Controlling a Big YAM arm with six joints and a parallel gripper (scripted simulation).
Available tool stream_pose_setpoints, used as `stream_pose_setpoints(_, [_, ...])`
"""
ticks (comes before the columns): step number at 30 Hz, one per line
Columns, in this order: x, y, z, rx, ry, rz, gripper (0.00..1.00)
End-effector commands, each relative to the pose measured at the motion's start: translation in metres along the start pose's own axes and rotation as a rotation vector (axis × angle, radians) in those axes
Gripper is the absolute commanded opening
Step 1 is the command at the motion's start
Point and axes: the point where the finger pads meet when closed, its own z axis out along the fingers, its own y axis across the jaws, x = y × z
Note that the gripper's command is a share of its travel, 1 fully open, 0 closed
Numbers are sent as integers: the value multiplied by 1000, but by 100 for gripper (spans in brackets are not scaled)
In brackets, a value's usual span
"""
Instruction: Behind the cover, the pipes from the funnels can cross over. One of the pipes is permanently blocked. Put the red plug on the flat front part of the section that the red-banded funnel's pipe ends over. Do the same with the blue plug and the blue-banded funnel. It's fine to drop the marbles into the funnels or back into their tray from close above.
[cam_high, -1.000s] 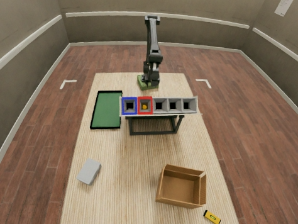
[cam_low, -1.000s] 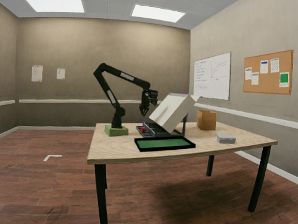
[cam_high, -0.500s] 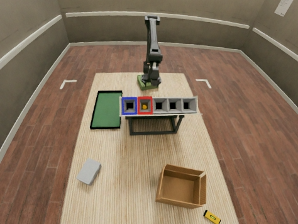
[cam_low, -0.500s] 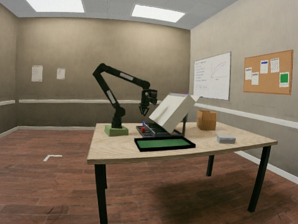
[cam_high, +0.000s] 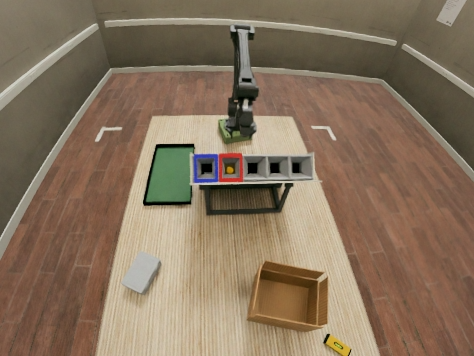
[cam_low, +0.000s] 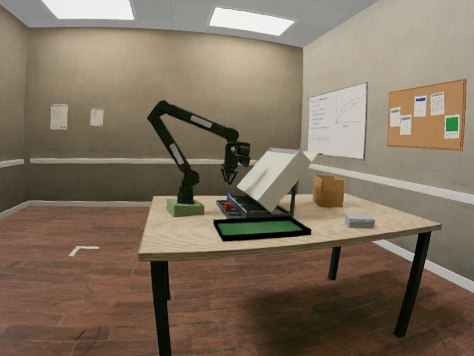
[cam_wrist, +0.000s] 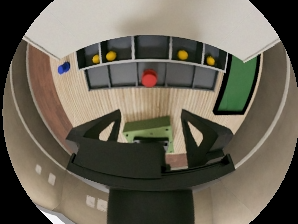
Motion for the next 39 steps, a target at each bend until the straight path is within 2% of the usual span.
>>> stream_pose_setpoints(1, [-4, 0, -4, 0, -15, -1, 87])
stream_pose_setpoints(15, [-4, 0, -4, 0, -15, -1, 87])
stream_pose_setpoints(30, [-37, 140, -47, 2, -63, 1, 87])
stream_pose_setpoints(39, [-37, 140, -47, -2, -63, 1, 87])
